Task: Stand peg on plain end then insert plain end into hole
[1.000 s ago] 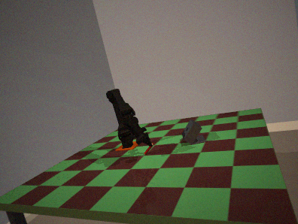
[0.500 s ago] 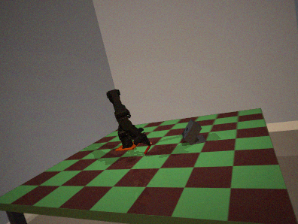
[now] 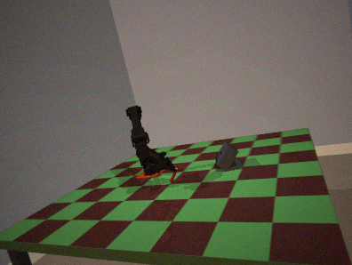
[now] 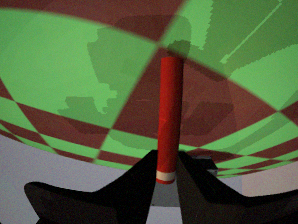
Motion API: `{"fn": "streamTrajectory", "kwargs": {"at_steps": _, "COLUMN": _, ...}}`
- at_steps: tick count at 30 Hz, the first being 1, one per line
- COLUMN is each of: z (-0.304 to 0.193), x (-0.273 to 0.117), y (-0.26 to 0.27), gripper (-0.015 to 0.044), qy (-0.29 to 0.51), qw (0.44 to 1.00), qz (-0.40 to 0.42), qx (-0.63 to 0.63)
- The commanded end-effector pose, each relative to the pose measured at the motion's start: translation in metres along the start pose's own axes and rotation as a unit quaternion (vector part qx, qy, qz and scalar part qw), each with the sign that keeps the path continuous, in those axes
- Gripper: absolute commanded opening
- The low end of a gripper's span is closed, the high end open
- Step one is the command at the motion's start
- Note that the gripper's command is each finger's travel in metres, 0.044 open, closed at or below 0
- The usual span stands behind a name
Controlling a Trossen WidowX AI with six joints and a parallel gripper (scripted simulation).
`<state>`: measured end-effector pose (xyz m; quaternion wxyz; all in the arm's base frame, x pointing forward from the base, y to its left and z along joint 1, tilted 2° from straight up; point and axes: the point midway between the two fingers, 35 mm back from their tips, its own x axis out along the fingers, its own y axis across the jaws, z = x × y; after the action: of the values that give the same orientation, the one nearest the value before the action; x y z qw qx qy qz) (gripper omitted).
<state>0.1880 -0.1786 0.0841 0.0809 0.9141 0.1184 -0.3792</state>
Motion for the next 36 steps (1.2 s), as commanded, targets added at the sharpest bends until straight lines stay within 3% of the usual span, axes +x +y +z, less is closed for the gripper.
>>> {"fn": "streamTrajectory", "kwargs": {"at_steps": 1, "z": 0.003, "x": -0.001, "y": -0.001, "gripper": 0.0051, "qy": 0.021, "qw": 1.0, "qz": -0.003, "qx": 0.002}}
{"fn": "streamTrajectory", "kwargs": {"at_steps": 36, "z": 0.021, "x": -0.016, "y": -0.002, "gripper": 0.0051, "qy": 0.17, "qw": 0.985, "qz": -0.003, "qx": 0.003}}
